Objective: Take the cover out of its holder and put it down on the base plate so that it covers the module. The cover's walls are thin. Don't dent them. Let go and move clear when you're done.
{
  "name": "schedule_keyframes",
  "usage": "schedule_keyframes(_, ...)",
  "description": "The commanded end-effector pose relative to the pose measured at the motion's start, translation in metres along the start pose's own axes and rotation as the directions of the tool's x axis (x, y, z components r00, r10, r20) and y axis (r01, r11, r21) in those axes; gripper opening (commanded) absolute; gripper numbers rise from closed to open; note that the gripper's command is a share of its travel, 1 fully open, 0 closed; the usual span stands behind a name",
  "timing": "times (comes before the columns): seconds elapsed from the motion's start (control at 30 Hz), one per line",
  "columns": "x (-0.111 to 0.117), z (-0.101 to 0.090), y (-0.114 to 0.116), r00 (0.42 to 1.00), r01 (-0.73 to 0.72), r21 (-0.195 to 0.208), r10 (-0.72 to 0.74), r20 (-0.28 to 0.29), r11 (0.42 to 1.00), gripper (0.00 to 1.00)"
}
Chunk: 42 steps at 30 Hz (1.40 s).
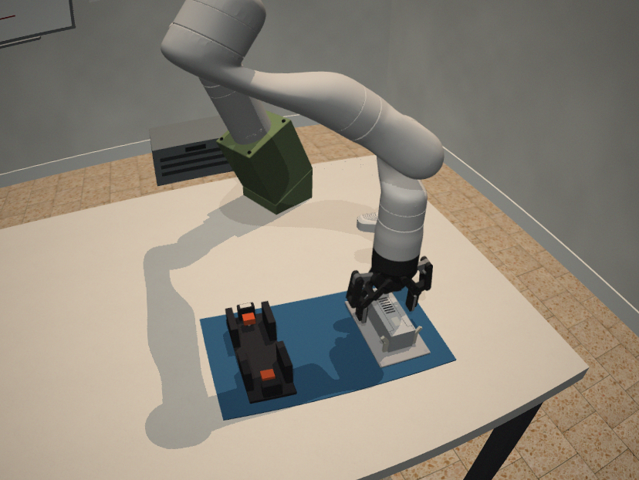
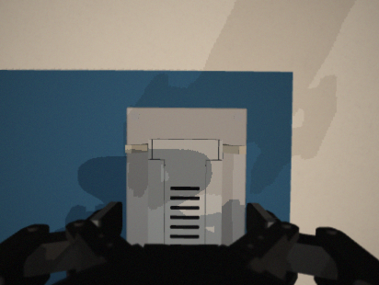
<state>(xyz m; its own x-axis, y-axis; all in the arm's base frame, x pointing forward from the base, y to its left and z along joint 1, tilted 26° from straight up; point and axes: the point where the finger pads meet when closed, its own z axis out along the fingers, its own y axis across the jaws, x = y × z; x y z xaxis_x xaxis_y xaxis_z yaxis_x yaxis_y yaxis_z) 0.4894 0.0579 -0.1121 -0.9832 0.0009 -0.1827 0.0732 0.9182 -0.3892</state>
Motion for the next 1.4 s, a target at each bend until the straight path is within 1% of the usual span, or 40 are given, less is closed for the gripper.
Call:
schedule_keyframes(0.0,-0.004,-0.019,0.001,1.0,0.001,-0.004,-0.001,0.012,1.0,1.0)
schedule_keyframes(0.2,-0.004,-0.055,0.001,1.0,0.001,-0.004,-0.001,0.011,1.0,1.0)
schedule_keyframes(0.43,-0.004,-0.055,0.001,1.0,0.001,-0.004,-0.001,0.011,1.0,1.0)
schedule_keyframes(0.77,-0.004,-0.114,0.0,1.0,0.001,-0.004,-0.001,0.011,1.0,1.0)
schedule_keyframes(1.0,-0.004,-0.114,0.0,1.0,0.001,-0.004,-0.001,0.011,1.0,1.0)
schedule_keyframes(1.37,-0.004,-0.106,0.0,1.0,0.001,-0.004,-0.001,0.011,1.0,1.0)
